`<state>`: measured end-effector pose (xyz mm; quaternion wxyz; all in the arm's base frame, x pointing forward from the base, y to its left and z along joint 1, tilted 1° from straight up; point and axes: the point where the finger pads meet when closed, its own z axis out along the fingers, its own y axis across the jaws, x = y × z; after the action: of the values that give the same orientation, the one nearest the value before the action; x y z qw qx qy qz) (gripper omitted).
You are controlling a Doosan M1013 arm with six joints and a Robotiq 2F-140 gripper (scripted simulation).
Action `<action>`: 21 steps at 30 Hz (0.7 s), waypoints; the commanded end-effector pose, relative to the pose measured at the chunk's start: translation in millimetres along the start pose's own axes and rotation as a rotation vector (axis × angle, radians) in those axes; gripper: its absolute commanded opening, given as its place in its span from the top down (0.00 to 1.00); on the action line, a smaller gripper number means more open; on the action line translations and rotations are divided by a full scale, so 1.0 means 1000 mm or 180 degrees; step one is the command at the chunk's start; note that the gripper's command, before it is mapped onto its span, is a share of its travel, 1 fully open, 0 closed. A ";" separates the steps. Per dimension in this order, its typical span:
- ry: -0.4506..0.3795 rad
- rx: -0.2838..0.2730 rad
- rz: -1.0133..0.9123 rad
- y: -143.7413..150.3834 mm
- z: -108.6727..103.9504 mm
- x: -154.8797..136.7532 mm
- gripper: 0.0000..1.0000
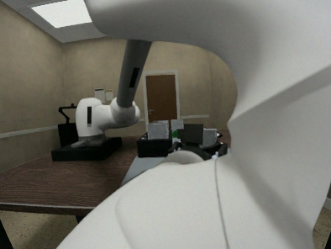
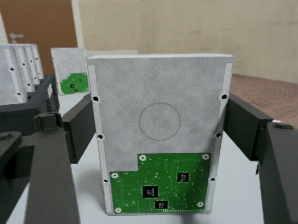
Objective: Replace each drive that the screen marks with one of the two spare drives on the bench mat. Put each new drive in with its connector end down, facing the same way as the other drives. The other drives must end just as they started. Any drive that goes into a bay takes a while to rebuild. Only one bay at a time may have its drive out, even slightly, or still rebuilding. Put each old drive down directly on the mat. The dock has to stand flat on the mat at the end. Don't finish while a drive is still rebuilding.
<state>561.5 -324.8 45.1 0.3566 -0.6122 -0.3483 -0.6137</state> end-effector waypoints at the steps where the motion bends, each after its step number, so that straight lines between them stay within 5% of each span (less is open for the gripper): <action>1: 0.0000 0.0000 -0.0005 0.000 0.000 0.001 0.90; 17: 0.0000 0.0000 -0.0005 0.000 0.000 0.001 0.90; 18: 0.0000 0.0000 -0.0005 0.000 0.000 0.001 0.11; 21: 0.0000 0.0000 -0.0005 0.000 0.000 0.001 0.11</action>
<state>561.5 -324.8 44.9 0.3566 -0.6122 -0.3483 -0.6138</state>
